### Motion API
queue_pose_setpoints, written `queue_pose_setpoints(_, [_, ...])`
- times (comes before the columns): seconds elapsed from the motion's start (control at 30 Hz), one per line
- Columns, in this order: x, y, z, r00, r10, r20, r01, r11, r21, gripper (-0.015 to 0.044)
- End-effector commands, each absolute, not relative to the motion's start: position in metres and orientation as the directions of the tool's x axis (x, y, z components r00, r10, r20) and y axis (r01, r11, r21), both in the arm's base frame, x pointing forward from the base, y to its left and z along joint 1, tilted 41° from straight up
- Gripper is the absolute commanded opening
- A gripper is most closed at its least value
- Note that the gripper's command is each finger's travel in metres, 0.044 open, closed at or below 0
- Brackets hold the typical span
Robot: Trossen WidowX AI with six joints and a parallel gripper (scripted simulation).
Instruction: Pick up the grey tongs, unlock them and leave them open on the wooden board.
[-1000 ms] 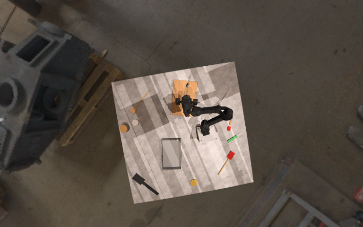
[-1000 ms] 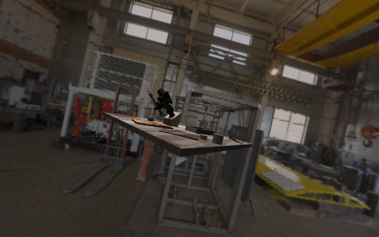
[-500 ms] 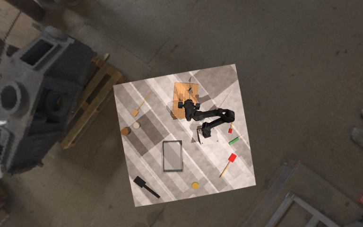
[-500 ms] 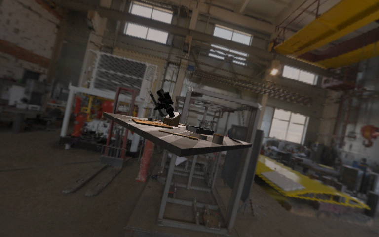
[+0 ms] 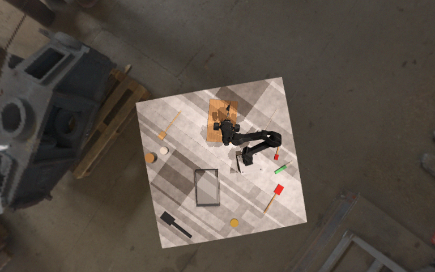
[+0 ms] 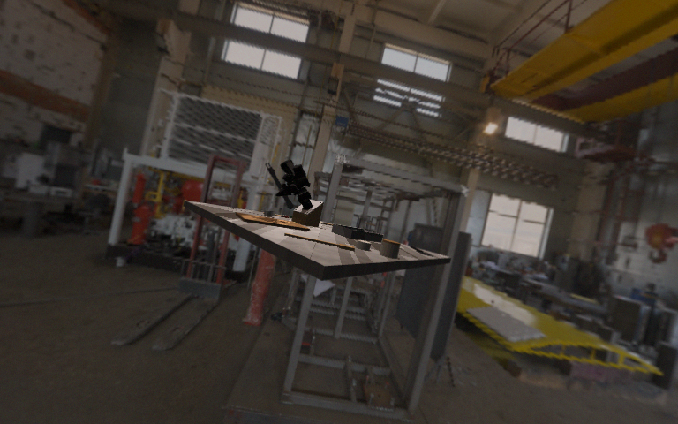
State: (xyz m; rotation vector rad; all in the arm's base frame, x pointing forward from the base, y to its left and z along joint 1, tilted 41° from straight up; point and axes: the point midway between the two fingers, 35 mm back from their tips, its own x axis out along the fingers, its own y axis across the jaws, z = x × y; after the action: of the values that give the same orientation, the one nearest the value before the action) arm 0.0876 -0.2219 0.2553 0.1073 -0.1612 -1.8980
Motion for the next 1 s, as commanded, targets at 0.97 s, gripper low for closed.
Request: queue_pose_setpoints(0.97, [0.107,-0.252,0.279,-0.211,-0.971,-0.114,0.969,-0.223,0.108,-0.0150])
